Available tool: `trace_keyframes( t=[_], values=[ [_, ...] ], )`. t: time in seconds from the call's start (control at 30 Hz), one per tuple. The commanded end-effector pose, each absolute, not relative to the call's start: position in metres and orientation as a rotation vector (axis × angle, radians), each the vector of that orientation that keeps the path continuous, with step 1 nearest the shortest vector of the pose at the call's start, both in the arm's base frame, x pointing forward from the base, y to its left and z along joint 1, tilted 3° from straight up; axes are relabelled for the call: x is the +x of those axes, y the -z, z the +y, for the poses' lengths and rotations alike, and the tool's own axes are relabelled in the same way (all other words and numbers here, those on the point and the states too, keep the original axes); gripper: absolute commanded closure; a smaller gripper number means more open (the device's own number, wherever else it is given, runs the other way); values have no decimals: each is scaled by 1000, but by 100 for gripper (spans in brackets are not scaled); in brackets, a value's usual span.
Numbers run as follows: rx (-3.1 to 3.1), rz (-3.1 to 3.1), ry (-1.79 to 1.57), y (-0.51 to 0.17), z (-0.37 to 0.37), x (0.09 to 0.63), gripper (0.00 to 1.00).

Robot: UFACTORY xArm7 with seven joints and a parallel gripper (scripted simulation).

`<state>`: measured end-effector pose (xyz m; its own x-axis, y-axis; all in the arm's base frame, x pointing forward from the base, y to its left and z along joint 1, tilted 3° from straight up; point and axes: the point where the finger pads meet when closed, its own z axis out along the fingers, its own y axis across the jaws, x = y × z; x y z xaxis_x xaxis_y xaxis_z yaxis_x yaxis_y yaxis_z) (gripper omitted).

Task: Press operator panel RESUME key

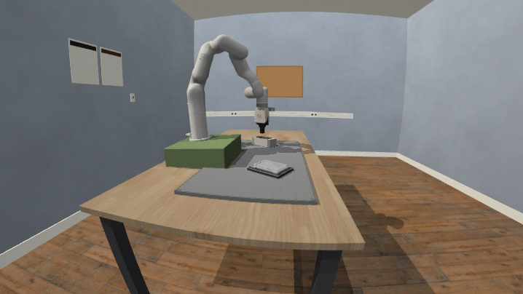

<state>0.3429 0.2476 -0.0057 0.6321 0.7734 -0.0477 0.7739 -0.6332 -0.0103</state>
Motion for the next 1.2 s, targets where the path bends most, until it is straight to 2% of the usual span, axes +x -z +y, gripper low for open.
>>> trace_keyframes(
  t=[0.0,1.03,1.17],
  values=[
    [2829,1341,68,4,249,344,100],
    [2829,1341,68,4,249,344,100],
    [2828,1341,68,-6,237,357,100]
  ],
)
